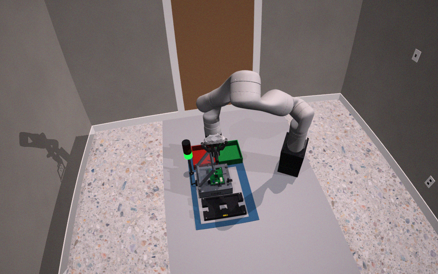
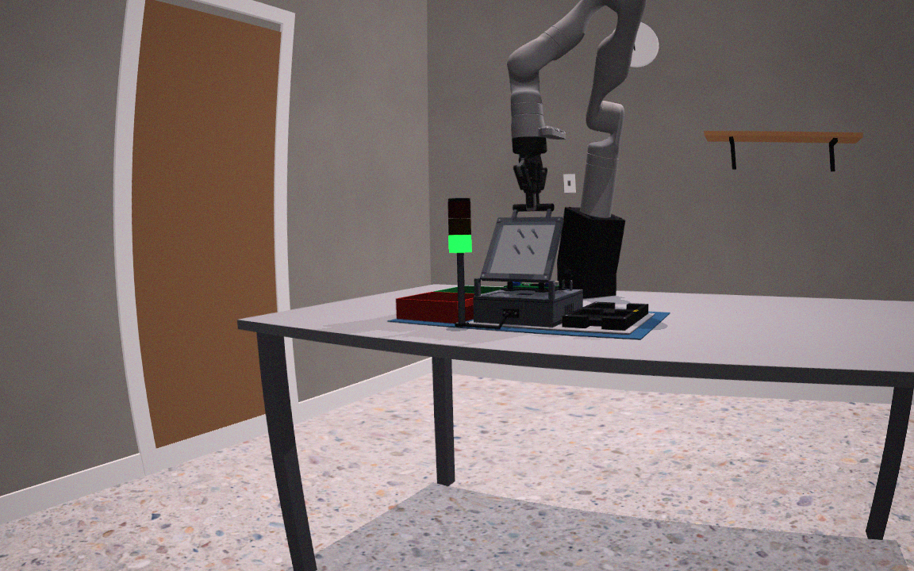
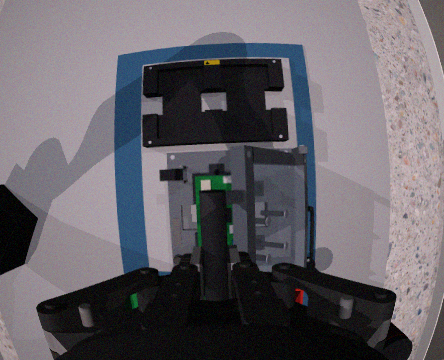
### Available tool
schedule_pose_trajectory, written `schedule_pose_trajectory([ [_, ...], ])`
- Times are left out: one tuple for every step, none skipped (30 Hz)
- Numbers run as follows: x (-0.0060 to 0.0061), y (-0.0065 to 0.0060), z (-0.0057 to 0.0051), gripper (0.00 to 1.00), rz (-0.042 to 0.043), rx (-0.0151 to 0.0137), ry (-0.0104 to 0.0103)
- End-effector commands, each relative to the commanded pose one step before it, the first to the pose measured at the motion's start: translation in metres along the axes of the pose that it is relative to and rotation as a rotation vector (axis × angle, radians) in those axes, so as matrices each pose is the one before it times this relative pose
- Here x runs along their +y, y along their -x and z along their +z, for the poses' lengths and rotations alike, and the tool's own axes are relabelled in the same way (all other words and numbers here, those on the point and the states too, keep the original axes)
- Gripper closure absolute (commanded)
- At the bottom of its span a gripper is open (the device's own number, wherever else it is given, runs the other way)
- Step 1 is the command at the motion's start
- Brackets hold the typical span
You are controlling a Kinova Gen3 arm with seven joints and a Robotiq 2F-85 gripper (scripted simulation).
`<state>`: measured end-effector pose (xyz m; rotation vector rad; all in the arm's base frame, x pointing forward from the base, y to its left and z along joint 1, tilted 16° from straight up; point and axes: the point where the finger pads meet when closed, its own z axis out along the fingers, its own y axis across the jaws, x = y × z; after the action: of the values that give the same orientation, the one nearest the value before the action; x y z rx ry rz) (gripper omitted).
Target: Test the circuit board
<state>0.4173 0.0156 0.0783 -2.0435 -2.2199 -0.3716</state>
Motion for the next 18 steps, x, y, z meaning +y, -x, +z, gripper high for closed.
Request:
schedule_pose_trajectory([
  [0.02710, -0.00025, -0.01134, 1.00, -0.00893, -0.00259, 0.04292],
  [0.00323, -0.00001, -0.00167, 1.00, -0.00001, -0.00002, 0.00000],
  [0.00354, 0.00001, -0.00135, 1.00, 0.00000, 0.00003, 0.00001],
  [0.00349, 0.00000, -0.00137, 1.00, 0.00000, 0.00001, 0.00000],
  [0.00343, 0.00000, -0.00138, 1.00, 0.00000, -0.00001, 0.00000],
  [0.00337, -0.00001, -0.00140, 1.00, 0.00000, -0.00003, -0.00001],
  [0.00337, 0.00000, -0.00105, 1.00, 0.00000, 0.00003, 0.00001],
  [0.00332, 0.00000, -0.00098, 1.00, 0.00000, 0.00002, 0.00000],
  [0.00326, 0.00000, -0.00099, 1.00, 0.00000, 0.00000, 0.00000],
  [0.00319, 0.00000, -0.00099, 1.00, 0.00000, -0.00002, 0.00000],
  [0.00314, 0.00000, -0.00091, 1.00, 0.00000, -0.00002, 0.00000],
  [0.00313, 0.00000, -0.00064, 1.00, -0.00001, 0.00004, 0.00001],
  [0.00000, 0.00000, 0.00000, 1.00, 0.00000, 0.00000, 0.00000],
  [0.00000, 0.00000, 0.00000, 1.00, 0.00000, 0.00000, 0.00000],
  [0.00306, 0.00000, -0.00064, 1.00, 0.00000, 0.00002, 0.00000],
  [0.00299, 0.00000, -0.00064, 1.00, 0.00000, -0.00001, 0.00000],
  [0.00292, 0.00000, -0.00064, 1.00, 0.00000, -0.00003, -0.00001],
  [0.00286, 0.00000, -0.00060, 1.00, 0.00000, -0.00003, -0.00001],
])
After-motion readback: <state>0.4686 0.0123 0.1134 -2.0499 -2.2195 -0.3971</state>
